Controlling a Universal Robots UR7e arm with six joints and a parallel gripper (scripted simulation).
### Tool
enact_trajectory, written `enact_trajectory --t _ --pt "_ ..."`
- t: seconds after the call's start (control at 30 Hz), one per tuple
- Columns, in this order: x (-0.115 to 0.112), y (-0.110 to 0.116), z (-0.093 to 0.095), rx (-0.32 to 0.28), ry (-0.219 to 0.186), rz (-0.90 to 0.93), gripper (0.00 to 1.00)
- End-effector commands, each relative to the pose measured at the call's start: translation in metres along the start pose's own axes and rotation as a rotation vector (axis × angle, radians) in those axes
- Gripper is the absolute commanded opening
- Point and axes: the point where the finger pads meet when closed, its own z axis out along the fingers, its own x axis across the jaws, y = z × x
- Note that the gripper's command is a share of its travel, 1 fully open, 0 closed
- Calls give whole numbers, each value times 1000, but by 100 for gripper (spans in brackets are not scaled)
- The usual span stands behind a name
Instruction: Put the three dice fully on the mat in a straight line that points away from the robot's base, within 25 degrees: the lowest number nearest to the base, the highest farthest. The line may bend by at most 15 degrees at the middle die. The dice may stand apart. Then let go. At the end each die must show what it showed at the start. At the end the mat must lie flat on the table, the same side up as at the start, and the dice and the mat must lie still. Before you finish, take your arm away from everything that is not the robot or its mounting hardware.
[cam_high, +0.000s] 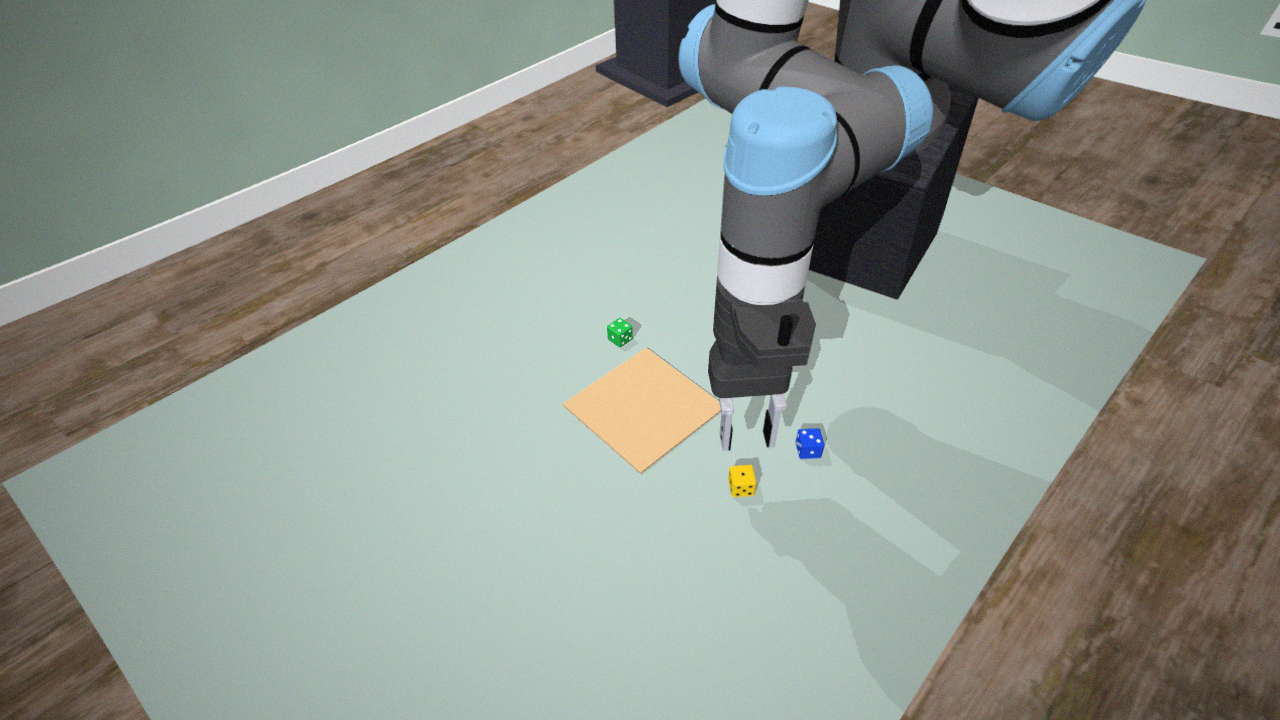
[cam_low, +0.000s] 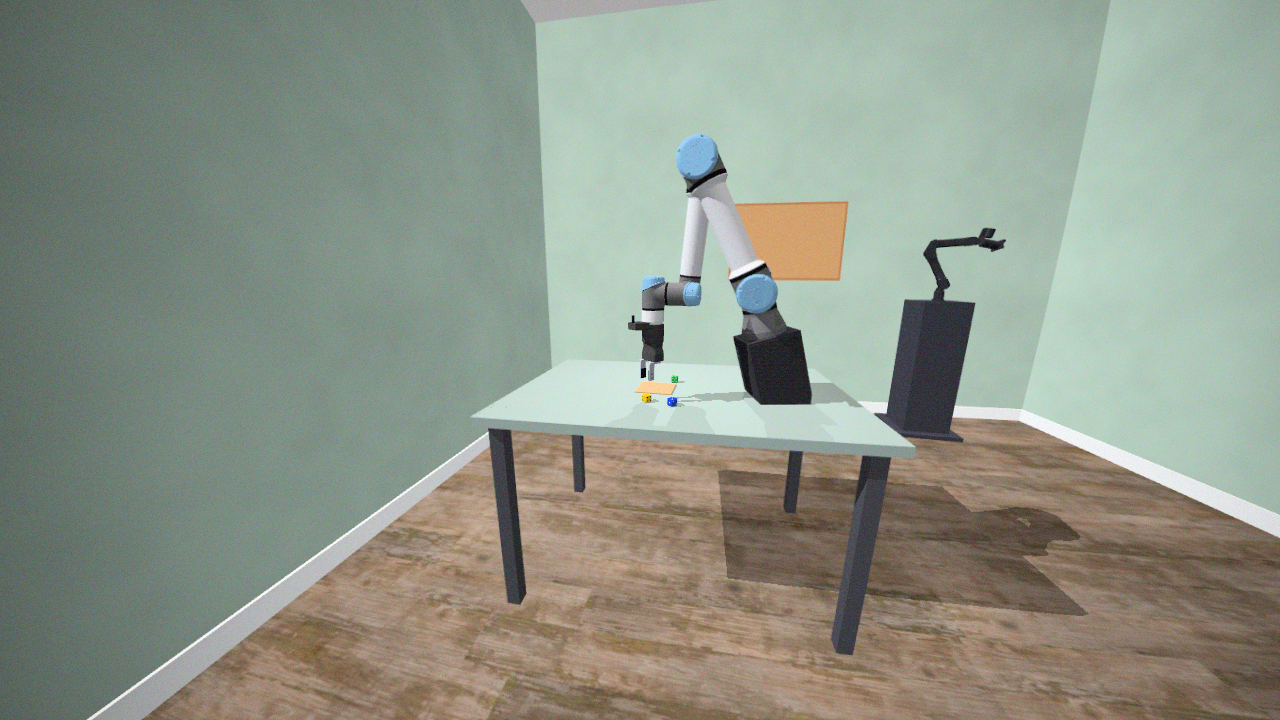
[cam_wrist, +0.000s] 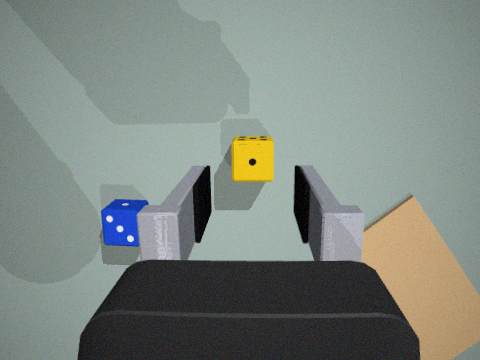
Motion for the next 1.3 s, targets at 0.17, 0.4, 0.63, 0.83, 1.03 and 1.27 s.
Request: enact_trajectory --t 0.17,0.4,0.63,0.83,1.03,1.27 --pt "0 0 8 1 1 0 79" --pt "0 -1 18 1 1 0 79" --pt "0 -1 26 1 1 0 79" --pt "0 -1 36 1 1 0 79" --pt "0 -1 43 1 1 0 79" --pt "0 -1 46 1 1 0 79"
